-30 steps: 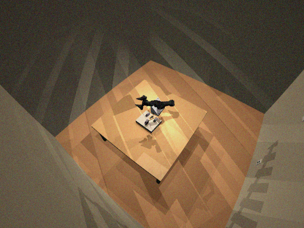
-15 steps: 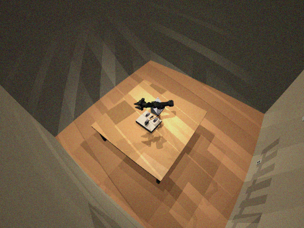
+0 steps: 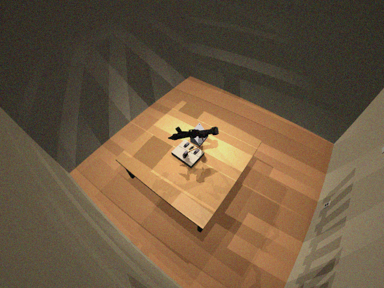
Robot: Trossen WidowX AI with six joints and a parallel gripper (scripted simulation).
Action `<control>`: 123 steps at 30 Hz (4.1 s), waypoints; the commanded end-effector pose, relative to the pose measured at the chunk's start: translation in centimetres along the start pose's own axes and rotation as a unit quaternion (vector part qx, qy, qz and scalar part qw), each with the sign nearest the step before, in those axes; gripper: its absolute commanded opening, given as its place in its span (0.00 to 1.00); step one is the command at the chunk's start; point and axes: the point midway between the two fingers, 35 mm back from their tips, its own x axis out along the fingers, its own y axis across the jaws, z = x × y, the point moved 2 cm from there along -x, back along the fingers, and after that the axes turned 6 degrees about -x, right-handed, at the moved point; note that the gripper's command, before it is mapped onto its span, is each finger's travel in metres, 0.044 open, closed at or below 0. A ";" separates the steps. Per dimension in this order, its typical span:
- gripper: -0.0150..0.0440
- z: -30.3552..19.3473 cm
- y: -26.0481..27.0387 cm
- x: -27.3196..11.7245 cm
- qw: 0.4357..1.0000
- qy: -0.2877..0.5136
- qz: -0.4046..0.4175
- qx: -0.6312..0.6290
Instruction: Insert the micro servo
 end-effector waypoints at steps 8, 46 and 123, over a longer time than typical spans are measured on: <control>1.00 -2.6 -3.1 1.3 0.982 0.079 -0.061 -0.162; 1.00 -11.3 -13.5 0.1 0.680 0.443 -0.043 -0.582; 0.25 -16.3 -17.8 -3.2 0.473 0.583 0.119 -0.649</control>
